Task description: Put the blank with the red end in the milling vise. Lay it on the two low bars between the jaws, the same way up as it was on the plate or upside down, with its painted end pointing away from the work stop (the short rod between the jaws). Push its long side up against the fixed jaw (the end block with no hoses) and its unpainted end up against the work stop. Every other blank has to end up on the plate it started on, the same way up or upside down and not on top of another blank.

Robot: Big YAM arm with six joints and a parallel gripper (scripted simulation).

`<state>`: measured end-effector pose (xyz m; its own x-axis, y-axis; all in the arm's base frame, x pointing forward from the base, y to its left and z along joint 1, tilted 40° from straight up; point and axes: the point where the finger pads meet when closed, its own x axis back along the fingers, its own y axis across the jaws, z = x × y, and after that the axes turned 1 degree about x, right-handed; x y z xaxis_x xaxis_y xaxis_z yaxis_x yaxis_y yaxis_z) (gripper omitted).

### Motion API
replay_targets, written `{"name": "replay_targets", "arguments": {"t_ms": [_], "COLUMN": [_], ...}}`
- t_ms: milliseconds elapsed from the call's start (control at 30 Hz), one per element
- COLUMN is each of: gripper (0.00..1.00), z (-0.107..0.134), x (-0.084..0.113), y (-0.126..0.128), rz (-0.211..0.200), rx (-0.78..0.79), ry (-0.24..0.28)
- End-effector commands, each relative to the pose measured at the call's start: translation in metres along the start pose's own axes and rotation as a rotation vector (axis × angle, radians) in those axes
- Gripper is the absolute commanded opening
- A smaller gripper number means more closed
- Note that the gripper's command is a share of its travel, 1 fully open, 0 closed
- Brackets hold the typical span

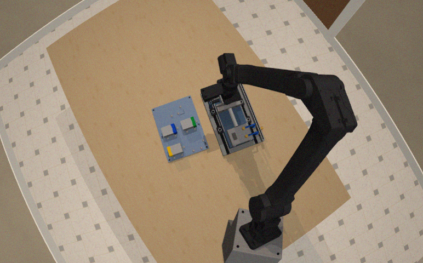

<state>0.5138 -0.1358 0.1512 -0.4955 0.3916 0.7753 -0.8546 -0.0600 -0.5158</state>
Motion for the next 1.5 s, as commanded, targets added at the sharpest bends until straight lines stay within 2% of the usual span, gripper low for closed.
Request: {"name": "replay_targets", "arguments": {"t_ms": [0, 967, 1467], "gripper": [0.0, 0.0, 0.0], "z": [0.011, 0.01, -0.001], "x": [0.004, 0.004, 0.007], "y": [-0.022, -0.022, -0.024], "rz": [0.04, 0.039, 0.037], "rx": [-0.016, -0.016, -0.011], "ry": [0.01, 0.01, 0.0]}}
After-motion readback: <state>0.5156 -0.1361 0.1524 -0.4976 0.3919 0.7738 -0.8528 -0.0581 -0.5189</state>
